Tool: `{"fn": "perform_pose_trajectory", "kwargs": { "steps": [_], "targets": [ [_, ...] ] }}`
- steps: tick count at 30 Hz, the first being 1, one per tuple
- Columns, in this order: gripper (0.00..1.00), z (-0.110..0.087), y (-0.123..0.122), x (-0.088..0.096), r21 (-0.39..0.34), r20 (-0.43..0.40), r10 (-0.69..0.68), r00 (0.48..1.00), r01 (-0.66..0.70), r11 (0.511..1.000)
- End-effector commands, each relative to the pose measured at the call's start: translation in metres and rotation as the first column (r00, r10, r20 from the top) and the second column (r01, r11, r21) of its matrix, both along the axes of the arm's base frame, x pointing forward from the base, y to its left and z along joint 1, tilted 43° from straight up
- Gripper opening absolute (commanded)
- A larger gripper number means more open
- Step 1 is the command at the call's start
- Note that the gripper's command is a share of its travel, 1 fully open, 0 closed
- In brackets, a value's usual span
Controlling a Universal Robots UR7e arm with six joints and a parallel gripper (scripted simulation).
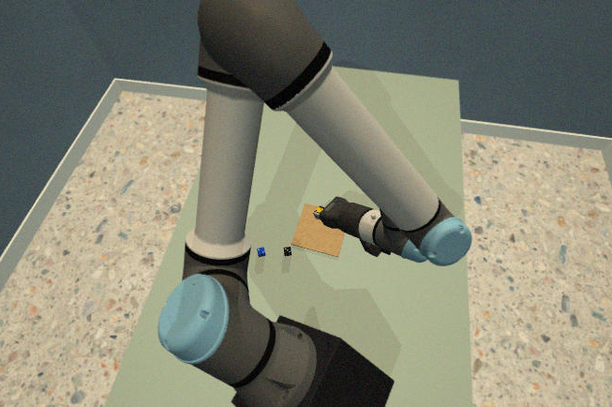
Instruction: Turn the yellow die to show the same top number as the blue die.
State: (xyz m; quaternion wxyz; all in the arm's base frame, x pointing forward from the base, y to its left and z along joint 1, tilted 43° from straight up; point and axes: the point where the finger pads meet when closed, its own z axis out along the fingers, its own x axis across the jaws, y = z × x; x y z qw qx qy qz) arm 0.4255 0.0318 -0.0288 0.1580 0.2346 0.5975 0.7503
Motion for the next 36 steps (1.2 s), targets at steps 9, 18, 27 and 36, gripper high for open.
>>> {"fn": "perform_pose_trajectory", "kwargs": {
  "steps": [9, 18, 27, 36],
  "targets": [
    [0.40, -0.001, 0.000, 0.000, 0.061, 0.046, -0.004, 0.999, 0.001, 0.998],
    [0.40, -0.005, 0.003, 0.001, 0.061, 0.047, -0.003, 0.999, 0.000, 0.998],
    [0.40, -0.020, 0.017, 0.007, 0.061, 0.047, -0.003, 0.999, 0.000, 0.998],
    [0.40, -0.044, 0.038, 0.016, 0.061, 0.047, -0.003, 0.999, 0.000, 0.998]
  ]
}}
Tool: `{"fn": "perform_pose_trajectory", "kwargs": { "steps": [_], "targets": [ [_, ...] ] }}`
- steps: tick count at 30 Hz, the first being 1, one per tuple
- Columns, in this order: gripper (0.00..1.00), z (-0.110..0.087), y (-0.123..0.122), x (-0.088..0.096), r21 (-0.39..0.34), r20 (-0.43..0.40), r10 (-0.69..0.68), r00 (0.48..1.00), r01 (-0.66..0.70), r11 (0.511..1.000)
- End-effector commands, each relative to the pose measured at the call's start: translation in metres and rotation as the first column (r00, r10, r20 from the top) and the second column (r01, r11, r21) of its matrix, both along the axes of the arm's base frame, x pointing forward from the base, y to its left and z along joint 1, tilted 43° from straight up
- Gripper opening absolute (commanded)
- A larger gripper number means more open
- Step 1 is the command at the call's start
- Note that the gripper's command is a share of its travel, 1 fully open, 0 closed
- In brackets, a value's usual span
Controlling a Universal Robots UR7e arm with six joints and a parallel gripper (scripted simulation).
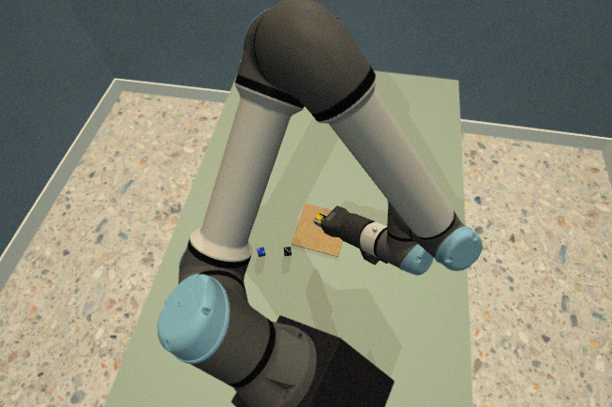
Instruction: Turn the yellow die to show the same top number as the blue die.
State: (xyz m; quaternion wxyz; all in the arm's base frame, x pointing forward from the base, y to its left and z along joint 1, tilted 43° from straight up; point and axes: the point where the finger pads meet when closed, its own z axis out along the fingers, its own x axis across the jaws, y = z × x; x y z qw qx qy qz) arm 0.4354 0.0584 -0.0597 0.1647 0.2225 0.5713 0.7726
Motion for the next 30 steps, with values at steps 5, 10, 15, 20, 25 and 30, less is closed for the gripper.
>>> {"fn": "perform_pose_trajectory", "kwargs": {
  "steps": [5, 10, 15, 20, 25, 30],
  "targets": [
    [0.40, -0.0203, 0.0178, 0.0086, 0.002, 0.002, -0.001, 1.000, 0.001, 1.000],
    [0.40, -0.0236, 0.0208, 0.0098, 0.002, 0.002, -0.001, 1.000, 0.001, 1.000],
    [0.40, -0.0243, 0.0213, 0.0100, 0.002, 0.002, -0.001, 1.000, 0.001, 1.000],
    [0.40, -0.0243, 0.0213, 0.0100, 0.002, 0.002, -0.001, 1.000, 0.001, 1.000],
    [0.40, -0.0243, 0.0213, 0.0100, 0.002, 0.002, -0.001, 1.000, 0.001, 1.000],
    [0.40, -0.0243, 0.0213, 0.0100, 0.002, 0.002, -0.001, 1.000, 0.001, 1.000]
  ]
}}
